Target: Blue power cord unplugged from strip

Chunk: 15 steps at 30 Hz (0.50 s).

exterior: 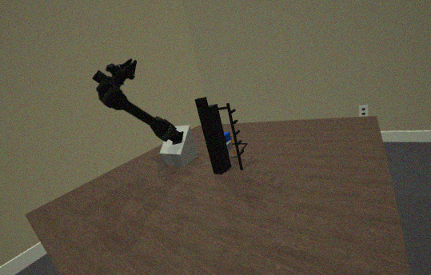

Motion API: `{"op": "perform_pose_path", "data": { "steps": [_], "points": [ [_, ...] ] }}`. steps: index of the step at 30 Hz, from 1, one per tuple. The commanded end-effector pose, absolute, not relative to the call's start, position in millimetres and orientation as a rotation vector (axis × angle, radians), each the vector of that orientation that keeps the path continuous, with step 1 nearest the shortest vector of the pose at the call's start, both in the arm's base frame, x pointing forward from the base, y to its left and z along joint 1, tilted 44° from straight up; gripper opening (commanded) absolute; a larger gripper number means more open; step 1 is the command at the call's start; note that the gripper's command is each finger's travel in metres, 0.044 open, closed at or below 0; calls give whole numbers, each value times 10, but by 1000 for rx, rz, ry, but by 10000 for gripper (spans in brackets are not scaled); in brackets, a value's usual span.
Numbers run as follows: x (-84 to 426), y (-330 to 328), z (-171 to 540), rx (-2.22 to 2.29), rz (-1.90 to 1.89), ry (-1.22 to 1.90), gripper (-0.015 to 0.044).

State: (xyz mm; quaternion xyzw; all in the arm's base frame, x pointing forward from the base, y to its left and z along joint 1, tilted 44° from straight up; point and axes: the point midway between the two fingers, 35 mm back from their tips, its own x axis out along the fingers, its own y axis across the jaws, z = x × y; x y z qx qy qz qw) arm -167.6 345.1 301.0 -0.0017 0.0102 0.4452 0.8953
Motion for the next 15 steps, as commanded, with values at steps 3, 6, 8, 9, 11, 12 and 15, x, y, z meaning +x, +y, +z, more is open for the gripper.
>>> {"op": "perform_pose_path", "data": {
  "steps": [3,6,8,9,11,12,15],
  "points": [
    [-1590,3519,2973,-33,909,14,321],
    [-1318,3702,2859,-122,866,0,243],
    [-1119,3811,2777,-182,836,-3,190],
    [-1051,3844,2749,-203,826,-4,164],
    [-978,3906,2725,-226,825,2,160],
    [-951,3960,2743,-217,844,19,160],
    [-564,4137,2542,-373,790,20,160]
  ]
}}
